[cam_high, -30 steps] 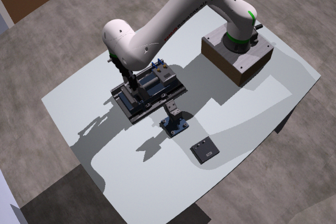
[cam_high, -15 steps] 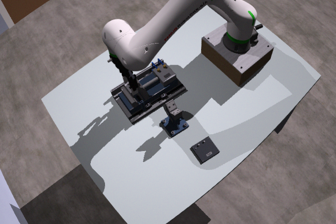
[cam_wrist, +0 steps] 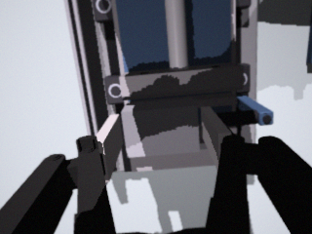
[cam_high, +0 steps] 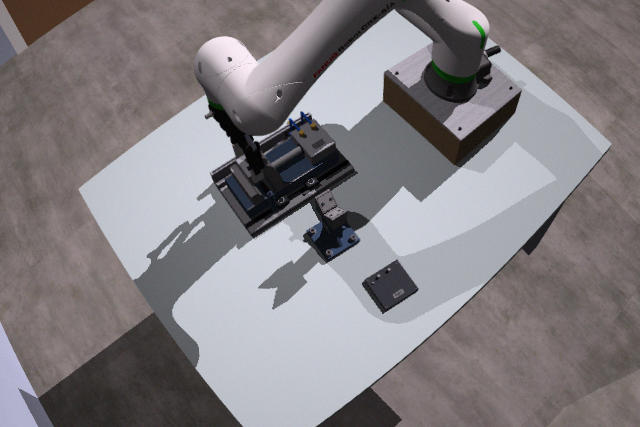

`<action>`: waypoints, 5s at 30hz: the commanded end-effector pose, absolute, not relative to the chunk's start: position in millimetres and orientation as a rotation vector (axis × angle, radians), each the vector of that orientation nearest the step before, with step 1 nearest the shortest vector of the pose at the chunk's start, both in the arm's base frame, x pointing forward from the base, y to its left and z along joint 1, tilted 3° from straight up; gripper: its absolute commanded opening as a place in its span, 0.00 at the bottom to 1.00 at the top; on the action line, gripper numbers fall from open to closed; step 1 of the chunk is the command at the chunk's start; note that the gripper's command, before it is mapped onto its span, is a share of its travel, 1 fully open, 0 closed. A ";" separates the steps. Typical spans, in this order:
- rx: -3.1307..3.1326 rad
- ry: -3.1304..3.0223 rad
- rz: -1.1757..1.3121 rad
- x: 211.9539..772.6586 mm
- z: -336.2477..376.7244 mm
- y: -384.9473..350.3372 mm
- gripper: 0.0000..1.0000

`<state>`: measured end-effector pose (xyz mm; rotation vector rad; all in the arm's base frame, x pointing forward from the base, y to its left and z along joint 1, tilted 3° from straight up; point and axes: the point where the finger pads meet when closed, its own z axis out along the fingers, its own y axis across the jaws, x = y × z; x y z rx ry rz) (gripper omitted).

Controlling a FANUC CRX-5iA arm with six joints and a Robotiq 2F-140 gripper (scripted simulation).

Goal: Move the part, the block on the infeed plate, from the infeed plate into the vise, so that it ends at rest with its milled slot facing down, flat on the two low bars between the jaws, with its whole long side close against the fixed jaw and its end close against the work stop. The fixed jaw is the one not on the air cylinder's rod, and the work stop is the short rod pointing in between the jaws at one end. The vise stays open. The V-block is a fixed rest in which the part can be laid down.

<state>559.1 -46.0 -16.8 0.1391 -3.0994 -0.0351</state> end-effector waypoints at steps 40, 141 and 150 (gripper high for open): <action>0.139 -3.100 -0.035 559.7 -7.0 -46.3 0.47; 0.139 -3.100 -0.035 564.1 59.8 -93.0 0.00; 0.139 -3.100 -0.035 564.1 59.8 -93.0 0.00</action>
